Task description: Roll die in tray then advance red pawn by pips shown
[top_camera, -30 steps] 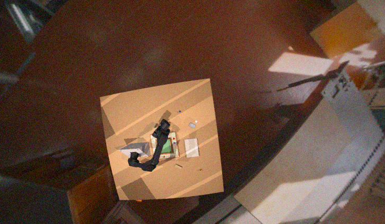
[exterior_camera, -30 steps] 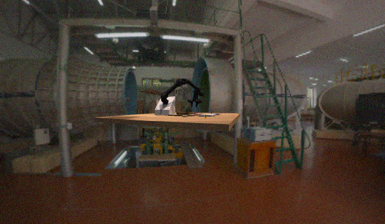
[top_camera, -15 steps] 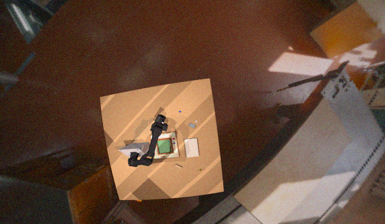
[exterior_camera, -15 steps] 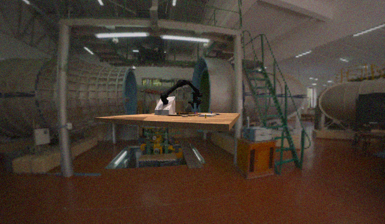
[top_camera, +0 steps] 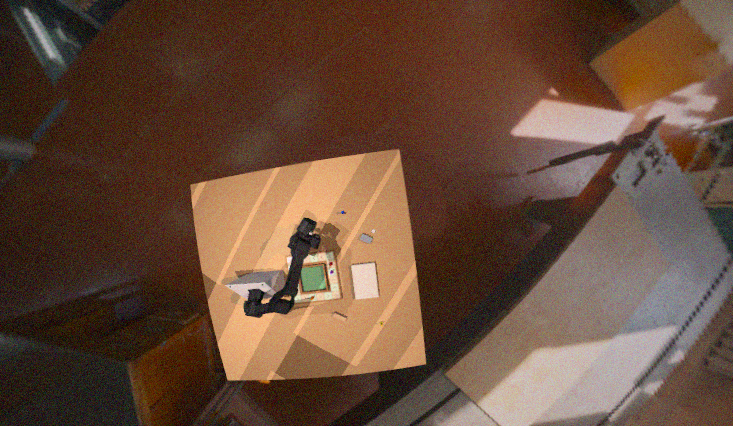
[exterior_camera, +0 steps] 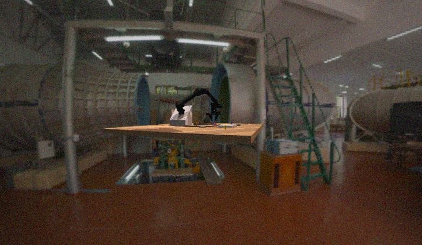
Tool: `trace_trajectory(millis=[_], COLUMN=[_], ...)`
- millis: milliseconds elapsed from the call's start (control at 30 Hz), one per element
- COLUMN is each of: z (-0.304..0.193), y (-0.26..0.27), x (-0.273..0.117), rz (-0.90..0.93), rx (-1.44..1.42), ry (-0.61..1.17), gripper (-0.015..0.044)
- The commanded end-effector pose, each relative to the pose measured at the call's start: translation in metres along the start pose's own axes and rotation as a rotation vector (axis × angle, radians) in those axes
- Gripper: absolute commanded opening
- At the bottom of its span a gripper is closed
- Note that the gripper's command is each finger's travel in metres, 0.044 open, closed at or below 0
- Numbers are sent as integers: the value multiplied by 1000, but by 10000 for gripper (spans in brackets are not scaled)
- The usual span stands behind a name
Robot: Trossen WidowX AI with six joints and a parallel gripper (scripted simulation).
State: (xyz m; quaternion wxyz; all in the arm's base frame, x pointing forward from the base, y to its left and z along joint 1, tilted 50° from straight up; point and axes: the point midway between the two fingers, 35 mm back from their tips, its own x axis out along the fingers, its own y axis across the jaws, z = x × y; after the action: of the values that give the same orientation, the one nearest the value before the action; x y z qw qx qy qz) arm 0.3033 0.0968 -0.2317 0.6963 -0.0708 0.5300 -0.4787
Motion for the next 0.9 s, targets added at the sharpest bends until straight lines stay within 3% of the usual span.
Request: trace_trajectory(millis=[0,667,867], z=[-1,-1,-1], y=[-2,-2,-2], x=[8,36,36], rz=[-9,-10,-10], rx=[-9,-9,-9], ry=[-1,-2,-2], gripper=[275,275,118])
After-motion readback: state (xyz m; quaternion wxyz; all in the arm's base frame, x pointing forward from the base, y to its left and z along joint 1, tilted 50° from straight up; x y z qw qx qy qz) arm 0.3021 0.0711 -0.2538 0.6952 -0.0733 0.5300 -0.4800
